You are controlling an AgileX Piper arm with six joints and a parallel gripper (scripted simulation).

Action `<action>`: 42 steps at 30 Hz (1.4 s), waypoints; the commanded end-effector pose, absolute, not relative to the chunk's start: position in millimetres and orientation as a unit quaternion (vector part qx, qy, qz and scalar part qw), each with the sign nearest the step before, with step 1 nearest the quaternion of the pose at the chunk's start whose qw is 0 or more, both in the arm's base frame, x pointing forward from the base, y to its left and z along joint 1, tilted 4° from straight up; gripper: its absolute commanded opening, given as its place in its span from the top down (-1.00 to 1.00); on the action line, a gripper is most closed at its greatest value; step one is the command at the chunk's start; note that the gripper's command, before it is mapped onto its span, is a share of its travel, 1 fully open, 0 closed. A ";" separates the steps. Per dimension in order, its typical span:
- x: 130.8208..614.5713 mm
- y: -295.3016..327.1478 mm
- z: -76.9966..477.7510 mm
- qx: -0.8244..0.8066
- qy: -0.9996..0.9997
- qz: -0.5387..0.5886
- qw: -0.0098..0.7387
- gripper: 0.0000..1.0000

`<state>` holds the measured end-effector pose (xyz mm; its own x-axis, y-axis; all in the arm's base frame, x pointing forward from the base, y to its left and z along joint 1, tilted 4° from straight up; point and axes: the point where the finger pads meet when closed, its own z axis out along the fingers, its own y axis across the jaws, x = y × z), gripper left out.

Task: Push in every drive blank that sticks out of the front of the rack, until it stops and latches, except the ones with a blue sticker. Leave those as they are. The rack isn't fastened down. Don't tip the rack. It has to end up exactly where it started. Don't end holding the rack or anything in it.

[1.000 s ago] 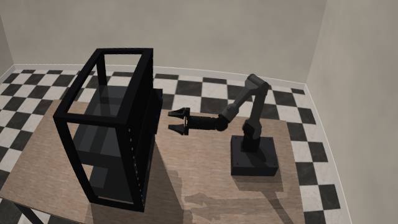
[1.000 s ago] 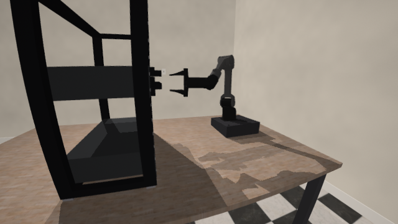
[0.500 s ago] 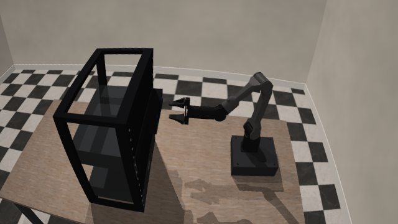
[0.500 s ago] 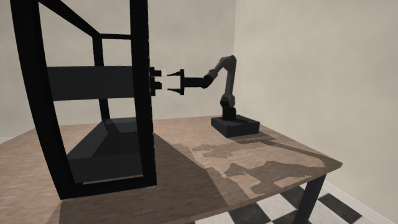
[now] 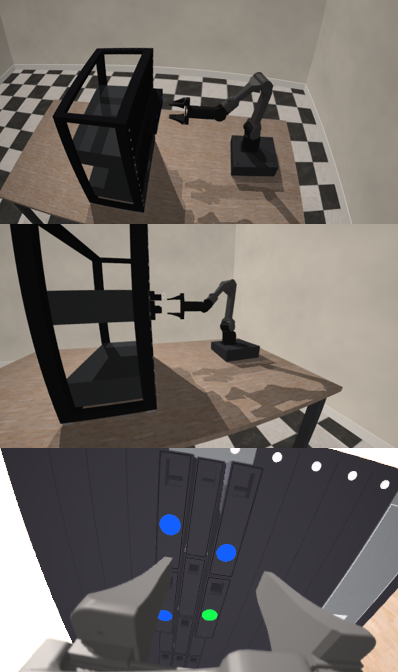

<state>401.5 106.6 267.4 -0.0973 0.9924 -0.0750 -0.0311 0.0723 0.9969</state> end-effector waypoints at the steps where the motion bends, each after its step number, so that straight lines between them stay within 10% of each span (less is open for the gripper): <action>1: 401.0 106.7 267.8 0.449 0.535 0.513 0.499 -1.00; 39: 401.0 106.7 267.8 0.449 0.535 0.513 0.499 -1.00; 40: 401.0 106.7 267.8 0.449 0.535 0.513 0.499 1.00; 42: 401.0 106.7 267.8 0.449 0.535 0.513 0.499 1.00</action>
